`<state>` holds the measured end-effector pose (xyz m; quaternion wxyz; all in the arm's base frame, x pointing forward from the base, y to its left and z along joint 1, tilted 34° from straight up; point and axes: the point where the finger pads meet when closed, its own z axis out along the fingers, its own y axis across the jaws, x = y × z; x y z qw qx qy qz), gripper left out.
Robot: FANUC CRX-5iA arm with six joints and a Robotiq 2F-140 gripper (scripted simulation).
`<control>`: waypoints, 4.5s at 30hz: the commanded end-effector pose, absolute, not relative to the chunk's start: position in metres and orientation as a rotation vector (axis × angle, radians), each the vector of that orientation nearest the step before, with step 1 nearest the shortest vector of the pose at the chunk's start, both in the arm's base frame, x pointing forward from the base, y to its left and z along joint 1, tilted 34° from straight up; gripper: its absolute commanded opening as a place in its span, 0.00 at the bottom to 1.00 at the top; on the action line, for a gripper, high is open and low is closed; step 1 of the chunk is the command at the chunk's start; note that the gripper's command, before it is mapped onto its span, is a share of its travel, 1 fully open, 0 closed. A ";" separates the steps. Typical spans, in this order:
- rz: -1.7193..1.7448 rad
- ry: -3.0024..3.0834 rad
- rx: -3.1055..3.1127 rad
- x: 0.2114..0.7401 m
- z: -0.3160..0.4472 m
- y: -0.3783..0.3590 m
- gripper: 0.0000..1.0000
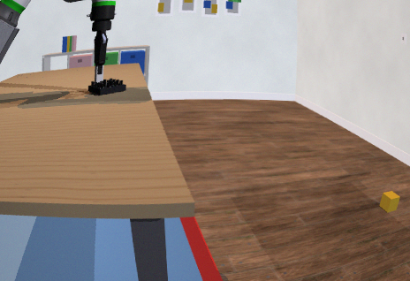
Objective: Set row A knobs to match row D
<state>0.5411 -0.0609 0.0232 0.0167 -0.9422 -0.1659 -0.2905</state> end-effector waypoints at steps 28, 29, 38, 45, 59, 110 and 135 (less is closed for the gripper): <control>-0.903 -0.516 -2.929 0.541 0.023 -0.061 0.05; -0.903 -0.516 -2.929 0.541 0.023 -0.061 0.05; -0.903 -0.516 -2.929 0.541 0.023 -0.061 0.05; -0.904 -0.527 -2.929 0.541 0.023 -0.061 0.05; -0.925 -0.914 -2.907 0.541 0.023 -0.061 0.05; -0.931 -1.193 -2.861 0.541 0.024 -0.061 0.12; -0.931 -1.193 -2.861 0.521 0.055 -0.066 0.12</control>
